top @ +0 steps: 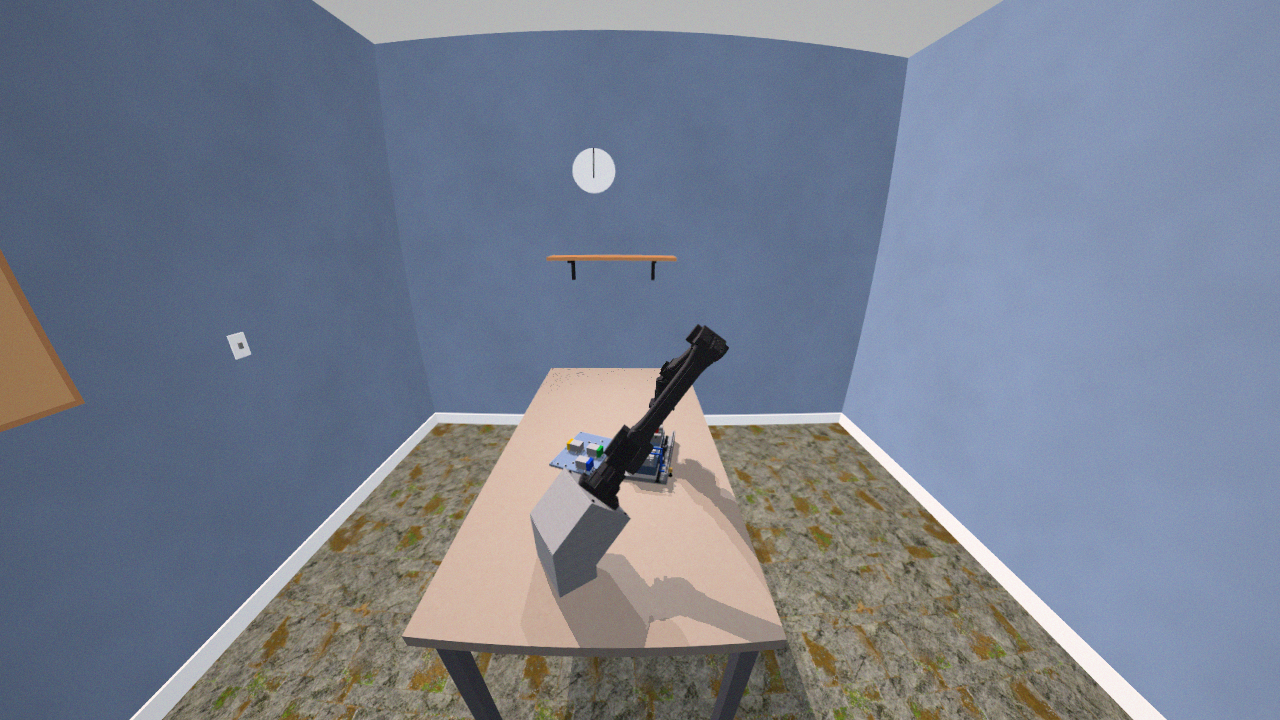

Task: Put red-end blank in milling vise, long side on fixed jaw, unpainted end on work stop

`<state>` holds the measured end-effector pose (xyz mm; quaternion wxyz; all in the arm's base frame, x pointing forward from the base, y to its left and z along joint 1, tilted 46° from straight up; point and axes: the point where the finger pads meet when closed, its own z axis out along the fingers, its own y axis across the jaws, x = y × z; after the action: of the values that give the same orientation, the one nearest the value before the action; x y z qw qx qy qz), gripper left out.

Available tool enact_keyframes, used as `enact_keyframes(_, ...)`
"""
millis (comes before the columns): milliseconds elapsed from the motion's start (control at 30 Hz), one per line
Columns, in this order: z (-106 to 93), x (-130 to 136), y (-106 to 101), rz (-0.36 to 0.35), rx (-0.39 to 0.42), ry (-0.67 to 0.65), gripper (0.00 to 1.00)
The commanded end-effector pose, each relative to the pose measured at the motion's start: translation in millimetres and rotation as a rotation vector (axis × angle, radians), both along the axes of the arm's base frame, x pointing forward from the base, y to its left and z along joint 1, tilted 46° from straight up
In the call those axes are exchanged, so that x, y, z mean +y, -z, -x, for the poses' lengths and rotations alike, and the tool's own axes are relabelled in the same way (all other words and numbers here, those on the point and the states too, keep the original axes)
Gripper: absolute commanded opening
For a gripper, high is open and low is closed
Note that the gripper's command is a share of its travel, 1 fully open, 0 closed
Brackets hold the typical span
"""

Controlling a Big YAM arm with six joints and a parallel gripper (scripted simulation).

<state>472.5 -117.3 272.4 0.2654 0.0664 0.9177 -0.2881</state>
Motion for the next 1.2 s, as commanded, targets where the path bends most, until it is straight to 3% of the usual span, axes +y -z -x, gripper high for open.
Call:
enact_keyframes(0,1.5,-3.7,3.5,0.004,0.003,-0.003,0.00)
enact_keyframes(200,5.6,-0.1,-4.5,0.004,-0.018,-0.007,0.00)
enact_keyframes(1167,6.0,2.8,-2.5,0.003,-0.019,-0.010,0.00)
